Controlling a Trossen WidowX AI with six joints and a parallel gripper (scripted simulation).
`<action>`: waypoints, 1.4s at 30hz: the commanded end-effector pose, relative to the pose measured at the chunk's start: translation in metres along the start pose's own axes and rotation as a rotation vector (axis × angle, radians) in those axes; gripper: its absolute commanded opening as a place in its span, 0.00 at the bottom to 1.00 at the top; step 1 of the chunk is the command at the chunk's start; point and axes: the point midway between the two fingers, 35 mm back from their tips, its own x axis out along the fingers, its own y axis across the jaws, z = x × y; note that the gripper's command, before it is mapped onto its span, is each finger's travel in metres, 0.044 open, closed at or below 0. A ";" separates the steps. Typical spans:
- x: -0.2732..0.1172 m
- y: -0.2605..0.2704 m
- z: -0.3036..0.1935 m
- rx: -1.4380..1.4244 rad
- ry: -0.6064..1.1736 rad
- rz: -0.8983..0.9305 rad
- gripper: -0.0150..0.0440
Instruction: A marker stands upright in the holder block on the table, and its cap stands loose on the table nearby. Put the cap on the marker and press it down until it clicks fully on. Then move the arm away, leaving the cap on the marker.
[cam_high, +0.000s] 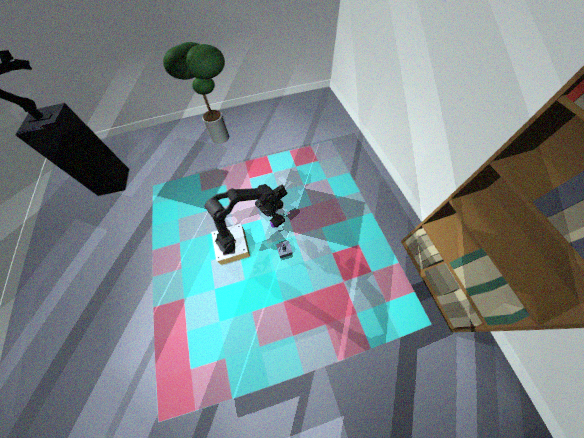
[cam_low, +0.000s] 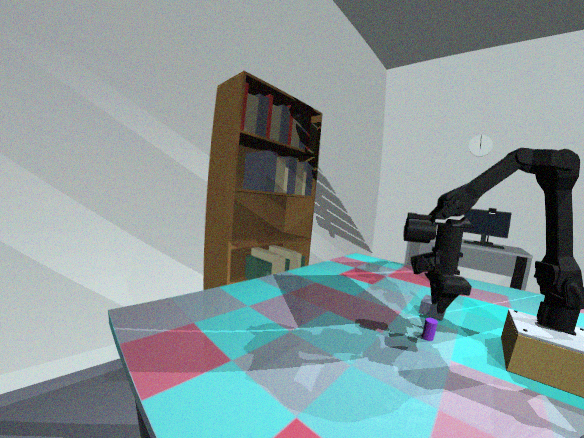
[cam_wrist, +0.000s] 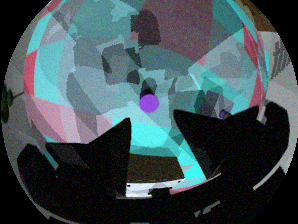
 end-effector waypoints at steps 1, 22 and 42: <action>0.008 0.000 0.002 -0.006 -0.010 0.004 0.67; 0.042 0.000 0.004 -0.009 -0.010 0.005 0.67; 0.071 0.000 0.004 -0.006 -0.010 0.004 0.67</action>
